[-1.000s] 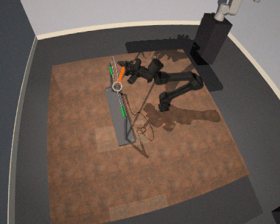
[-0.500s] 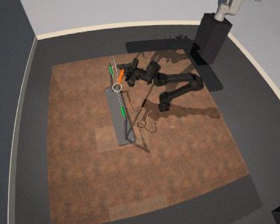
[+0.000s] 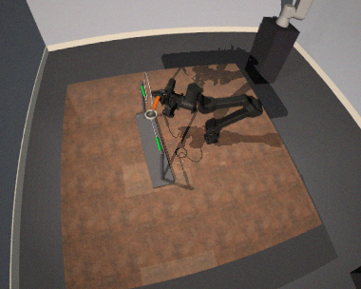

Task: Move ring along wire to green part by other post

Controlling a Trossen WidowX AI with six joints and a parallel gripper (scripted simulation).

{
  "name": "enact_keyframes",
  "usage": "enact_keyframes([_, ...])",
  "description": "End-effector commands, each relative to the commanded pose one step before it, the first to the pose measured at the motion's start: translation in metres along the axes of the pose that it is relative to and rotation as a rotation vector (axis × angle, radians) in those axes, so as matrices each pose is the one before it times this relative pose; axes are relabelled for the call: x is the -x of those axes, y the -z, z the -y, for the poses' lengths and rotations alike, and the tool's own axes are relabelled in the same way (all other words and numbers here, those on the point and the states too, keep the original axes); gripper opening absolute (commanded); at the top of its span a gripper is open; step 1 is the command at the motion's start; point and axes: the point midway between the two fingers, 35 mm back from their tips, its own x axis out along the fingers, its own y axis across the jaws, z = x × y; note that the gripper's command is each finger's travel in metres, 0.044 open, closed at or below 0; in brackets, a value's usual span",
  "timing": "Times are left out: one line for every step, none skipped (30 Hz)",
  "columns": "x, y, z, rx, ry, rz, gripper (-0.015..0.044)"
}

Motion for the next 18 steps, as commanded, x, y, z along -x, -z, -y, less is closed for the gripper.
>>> enact_keyframes([0.00225, -0.00043, -0.01229, -0.0804, -0.04134, -0.01163, -0.015])
enact_keyframes([0.00047, 0.0, -0.00371, -0.0215, -0.01272, -0.00284, -0.015])
enact_keyframes([0.00049, -0.00003, -0.0037, -0.0215, -0.0127, -0.00283, -0.015])
enact_keyframes([0.00049, -0.00004, -0.00371, -0.0215, -0.01273, -0.00283, -0.015])
enact_keyframes([0.00049, -0.00003, -0.00372, -0.0216, -0.01275, -0.00283, -0.015])
enact_keyframes([0.00048, -0.00002, -0.00372, -0.0216, -0.01275, -0.00283, -0.015])
enact_keyframes([0.00047, 0.0, -0.00372, -0.0216, -0.01275, -0.00283, -0.015])
enact_keyframes([0.00049, -0.00003, -0.00371, -0.0215, -0.01272, -0.00282, -0.015])
enact_keyframes([0.00049, -0.00004, -0.00372, -0.0216, -0.01275, -0.00282, -0.015])
enact_keyframes([0.00049, -0.00003, -0.00372, -0.0216, -0.01277, -0.00282, -0.015])
enact_keyframes([0.00048, -0.00002, -0.00373, -0.0216, -0.01277, -0.00282, -0.015])
enact_keyframes([0.00047, 0.0, -0.00373, -0.0216, -0.01277, -0.00281, -0.015])
enact_keyframes([0.00049, -0.00003, -0.00371, -0.0215, -0.01274, -0.0028, -0.015])
enact_keyframes([0.00049, -0.00004, -0.00372, -0.0216, -0.01276, -0.0028, -0.015])
enact_keyframes([0.00049, -0.00003, -0.00373, -0.0216, -0.01278, -0.00281, -0.015])
enact_keyframes([0.00048, -0.00001, -0.00373, -0.0216, -0.01278, -0.0028, -0.015])
enact_keyframes([0.00047, 0.0, -0.00373, -0.0216, -0.01278, -0.0028, -0.015])
enact_keyframes([0.00049, -0.00003, -0.00371, -0.0215, -0.01274, -0.00279, -0.015])
